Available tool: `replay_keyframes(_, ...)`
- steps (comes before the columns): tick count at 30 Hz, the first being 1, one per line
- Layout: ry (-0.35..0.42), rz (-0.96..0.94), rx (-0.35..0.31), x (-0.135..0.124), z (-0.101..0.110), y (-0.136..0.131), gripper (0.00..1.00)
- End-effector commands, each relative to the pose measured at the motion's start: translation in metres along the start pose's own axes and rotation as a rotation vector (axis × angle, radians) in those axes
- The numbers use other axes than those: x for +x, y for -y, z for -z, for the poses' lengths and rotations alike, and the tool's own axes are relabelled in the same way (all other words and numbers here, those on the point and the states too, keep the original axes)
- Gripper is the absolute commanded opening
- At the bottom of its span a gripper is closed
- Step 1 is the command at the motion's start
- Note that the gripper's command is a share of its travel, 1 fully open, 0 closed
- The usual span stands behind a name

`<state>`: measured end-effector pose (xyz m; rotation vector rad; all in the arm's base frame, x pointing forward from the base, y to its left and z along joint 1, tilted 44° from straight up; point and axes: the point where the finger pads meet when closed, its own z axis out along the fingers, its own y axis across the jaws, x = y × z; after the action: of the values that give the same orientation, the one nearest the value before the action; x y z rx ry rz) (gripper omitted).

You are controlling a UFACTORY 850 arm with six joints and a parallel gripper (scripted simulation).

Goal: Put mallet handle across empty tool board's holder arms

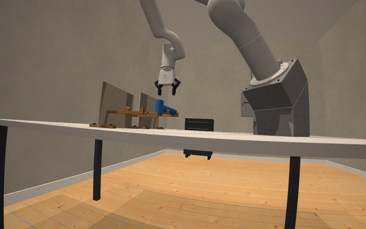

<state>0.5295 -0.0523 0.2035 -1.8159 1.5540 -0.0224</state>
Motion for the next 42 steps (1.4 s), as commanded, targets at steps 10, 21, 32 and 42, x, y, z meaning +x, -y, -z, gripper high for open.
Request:
replay_keyframes(10, 0.023, -0.001, -0.003, -0.007, -0.015, -0.007, 1.0)
replay_keyframes(21, 0.022, -0.001, -0.004, -0.008, -0.094, -0.007, 1.0)
replay_keyframes(32, 0.022, -0.001, -0.004, -0.009, -0.097, -0.008, 1.0)
replay_keyframes(42, 0.022, -0.001, -0.004, -0.009, -0.097, -0.008, 0.0)
